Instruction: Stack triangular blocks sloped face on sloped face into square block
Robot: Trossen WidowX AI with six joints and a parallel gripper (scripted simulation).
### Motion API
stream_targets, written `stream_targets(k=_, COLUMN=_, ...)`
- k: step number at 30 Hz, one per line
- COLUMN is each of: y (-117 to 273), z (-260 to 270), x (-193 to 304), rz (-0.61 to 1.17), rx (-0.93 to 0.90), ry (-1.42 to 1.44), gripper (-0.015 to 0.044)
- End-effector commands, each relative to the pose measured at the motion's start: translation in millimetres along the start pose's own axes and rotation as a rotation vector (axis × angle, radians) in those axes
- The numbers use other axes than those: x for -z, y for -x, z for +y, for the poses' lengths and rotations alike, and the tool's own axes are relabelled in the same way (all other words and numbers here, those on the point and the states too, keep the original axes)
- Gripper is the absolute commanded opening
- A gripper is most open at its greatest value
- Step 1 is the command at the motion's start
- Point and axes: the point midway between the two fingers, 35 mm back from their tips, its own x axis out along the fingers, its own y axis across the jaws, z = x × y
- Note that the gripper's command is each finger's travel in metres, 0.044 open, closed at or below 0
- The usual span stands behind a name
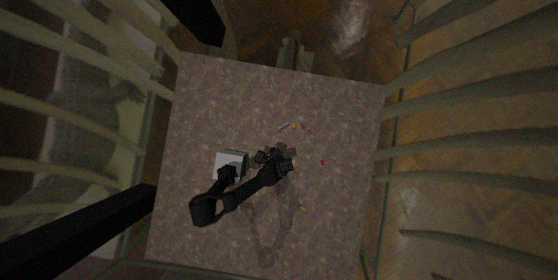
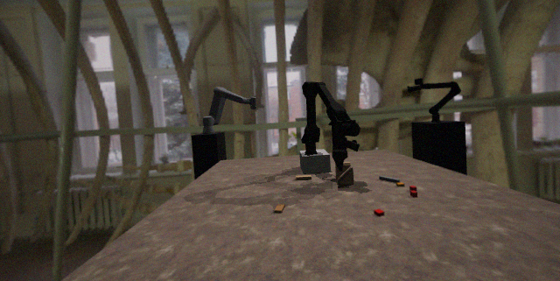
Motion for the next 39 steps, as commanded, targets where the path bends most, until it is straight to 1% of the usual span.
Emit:
stream_targets(k=1, y=-3.0, z=-0.6, x=-1.1, rz=0.001, rx=0.003, ry=-0.004, gripper=0.0)
stream_targets(k=22, y=-15.6, z=-0.5, x=-6.1, rz=0.001, rx=0.004, ry=-0.005, gripper=0.0)
stream_targets(k=39, y=-16.3, z=-0.4, x=-6.1, rz=0.001, rx=0.004, ry=-0.005, gripper=0.0)
